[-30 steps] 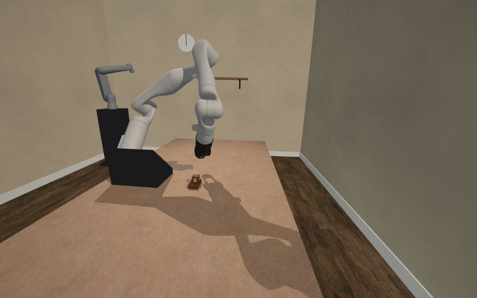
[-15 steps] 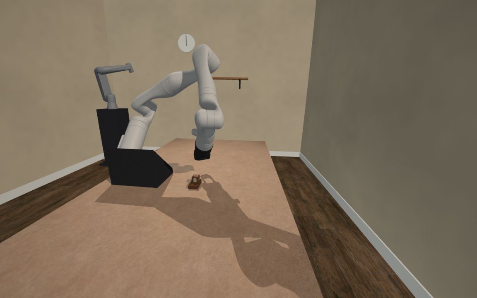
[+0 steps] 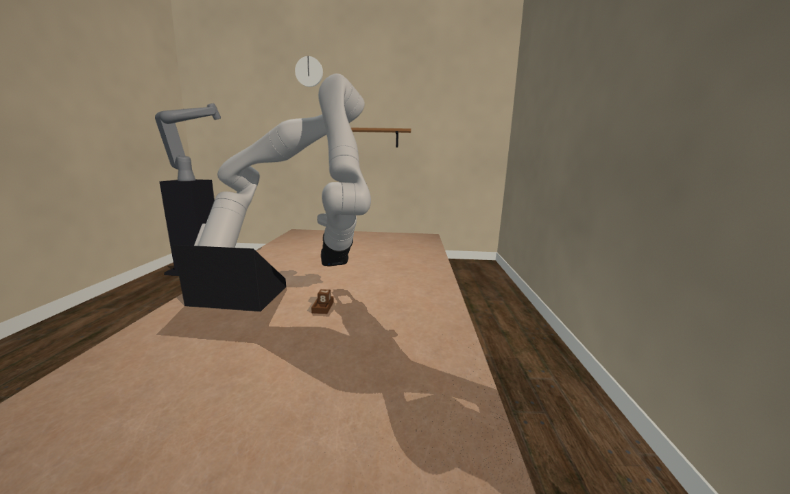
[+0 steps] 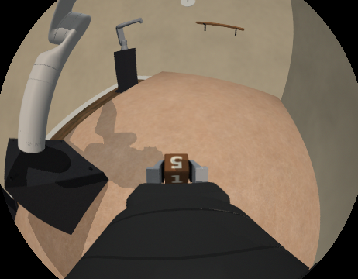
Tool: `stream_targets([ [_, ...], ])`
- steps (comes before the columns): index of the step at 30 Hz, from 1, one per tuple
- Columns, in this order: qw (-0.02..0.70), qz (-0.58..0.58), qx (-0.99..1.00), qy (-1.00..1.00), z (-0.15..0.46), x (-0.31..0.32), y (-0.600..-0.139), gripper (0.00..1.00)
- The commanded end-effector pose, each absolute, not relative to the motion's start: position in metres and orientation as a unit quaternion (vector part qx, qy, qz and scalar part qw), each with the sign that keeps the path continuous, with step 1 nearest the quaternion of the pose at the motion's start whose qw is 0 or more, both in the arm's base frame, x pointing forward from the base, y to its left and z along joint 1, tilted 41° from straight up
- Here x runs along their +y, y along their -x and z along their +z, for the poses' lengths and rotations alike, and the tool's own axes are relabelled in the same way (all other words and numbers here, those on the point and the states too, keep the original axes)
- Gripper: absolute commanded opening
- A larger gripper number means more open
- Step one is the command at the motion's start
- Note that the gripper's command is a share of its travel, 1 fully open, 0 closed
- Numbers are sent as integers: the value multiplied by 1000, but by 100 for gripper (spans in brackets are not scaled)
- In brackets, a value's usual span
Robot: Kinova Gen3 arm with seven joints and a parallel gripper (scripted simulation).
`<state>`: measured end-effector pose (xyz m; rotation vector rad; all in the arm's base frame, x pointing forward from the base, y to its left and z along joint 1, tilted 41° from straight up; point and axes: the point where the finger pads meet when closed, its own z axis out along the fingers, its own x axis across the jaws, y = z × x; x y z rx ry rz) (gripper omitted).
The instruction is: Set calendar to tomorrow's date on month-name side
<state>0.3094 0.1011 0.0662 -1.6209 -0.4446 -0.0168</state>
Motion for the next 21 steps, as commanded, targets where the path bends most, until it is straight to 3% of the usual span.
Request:
stream_targets([
  [1,667,-8,-197,718,66,101,-310,57],
  [21,667,-8,-197,718,51,114,-310,57],
])
